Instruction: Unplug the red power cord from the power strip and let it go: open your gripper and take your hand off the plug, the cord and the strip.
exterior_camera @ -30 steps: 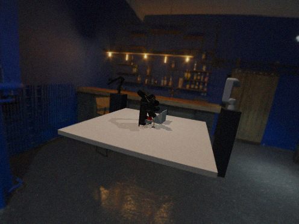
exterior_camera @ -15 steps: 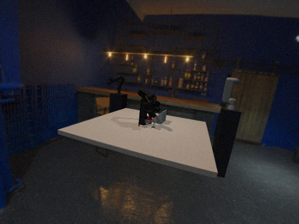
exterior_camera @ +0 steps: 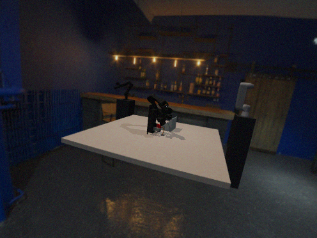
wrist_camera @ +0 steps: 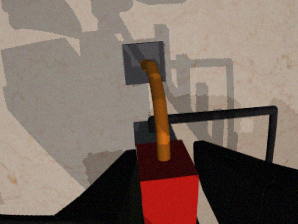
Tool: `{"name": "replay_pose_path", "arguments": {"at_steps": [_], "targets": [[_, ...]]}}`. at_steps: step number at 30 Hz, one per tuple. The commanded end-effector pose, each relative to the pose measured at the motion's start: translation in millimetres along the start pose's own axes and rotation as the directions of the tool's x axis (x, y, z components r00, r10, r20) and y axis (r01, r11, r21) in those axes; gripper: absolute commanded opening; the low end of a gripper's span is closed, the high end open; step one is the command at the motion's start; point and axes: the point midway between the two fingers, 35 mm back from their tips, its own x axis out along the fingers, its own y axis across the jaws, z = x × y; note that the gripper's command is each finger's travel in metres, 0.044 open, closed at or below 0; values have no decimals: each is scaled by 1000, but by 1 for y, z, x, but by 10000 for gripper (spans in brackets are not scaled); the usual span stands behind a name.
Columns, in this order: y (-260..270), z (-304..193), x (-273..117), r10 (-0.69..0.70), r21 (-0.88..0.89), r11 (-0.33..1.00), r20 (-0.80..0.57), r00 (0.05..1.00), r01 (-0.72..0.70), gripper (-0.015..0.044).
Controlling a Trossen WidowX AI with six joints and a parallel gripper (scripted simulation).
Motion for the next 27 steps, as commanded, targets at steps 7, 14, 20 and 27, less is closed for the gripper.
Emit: {"name": "replay_pose_path", "arguments": {"at_steps": [7, 14, 20, 27], "targets": [[-1, 21, -4, 6, 25, 1000, 59, 998, -8, 53], [-1, 21, -4, 6, 25, 1000, 59, 998, -8, 160], [-1, 21, -4, 6, 25, 1000, 59, 998, -8, 160], [-1, 21, -14, -12, 14, 1000, 64, 998, 11, 160]]}}
